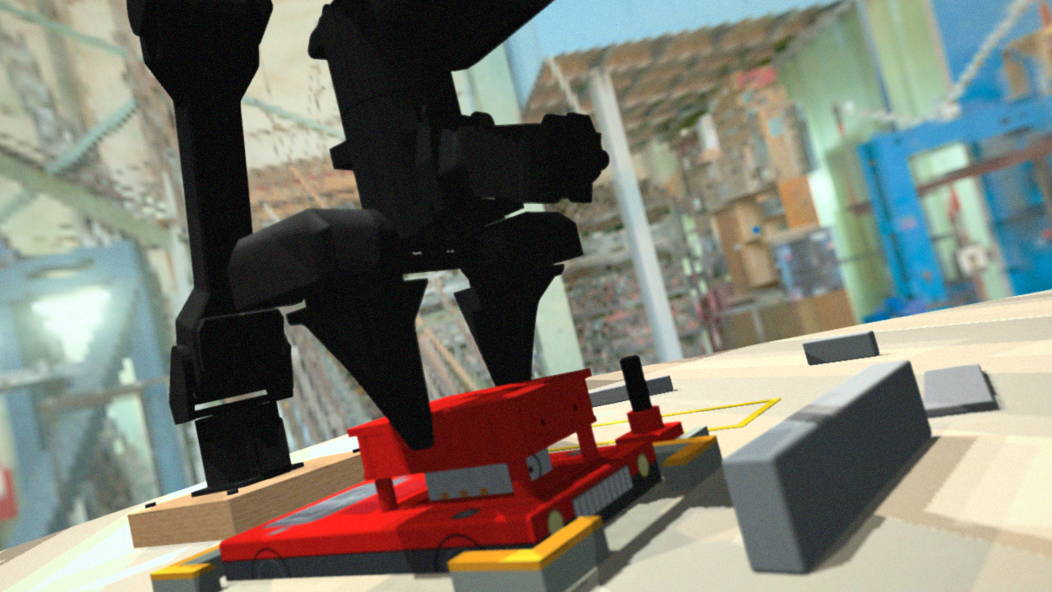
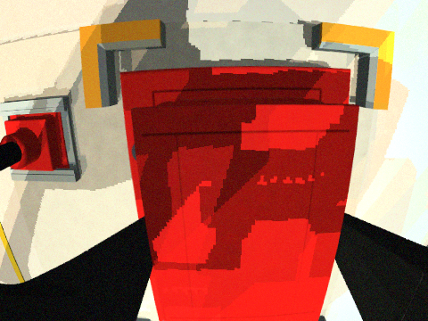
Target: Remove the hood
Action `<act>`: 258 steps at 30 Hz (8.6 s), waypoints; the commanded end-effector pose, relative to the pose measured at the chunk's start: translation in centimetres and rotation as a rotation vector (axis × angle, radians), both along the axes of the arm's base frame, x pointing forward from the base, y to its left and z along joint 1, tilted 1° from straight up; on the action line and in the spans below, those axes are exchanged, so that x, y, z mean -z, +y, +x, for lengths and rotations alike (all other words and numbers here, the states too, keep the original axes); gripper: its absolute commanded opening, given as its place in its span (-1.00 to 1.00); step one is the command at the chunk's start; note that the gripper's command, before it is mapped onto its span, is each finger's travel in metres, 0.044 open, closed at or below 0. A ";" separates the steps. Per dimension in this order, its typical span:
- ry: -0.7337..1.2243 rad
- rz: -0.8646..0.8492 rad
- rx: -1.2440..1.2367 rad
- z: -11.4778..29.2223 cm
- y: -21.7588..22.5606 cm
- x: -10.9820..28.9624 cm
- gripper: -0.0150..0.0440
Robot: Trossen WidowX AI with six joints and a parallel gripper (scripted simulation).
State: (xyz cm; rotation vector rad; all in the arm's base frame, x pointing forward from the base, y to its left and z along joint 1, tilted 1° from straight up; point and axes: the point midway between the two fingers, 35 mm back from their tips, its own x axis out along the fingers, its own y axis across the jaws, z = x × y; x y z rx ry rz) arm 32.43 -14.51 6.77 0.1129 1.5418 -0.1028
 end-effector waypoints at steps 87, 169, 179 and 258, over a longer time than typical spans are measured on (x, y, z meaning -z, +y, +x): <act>-0.004 0.023 -0.001 -0.6 22.9 -5.9 -0.49; -0.004 0.023 -0.001 -0.2 23.1 0.0 -0.49; -0.004 0.023 -0.001 -0.3 23.1 0.8 -0.49; -0.007 0.024 -0.004 -0.5 22.9 -2.6 1.00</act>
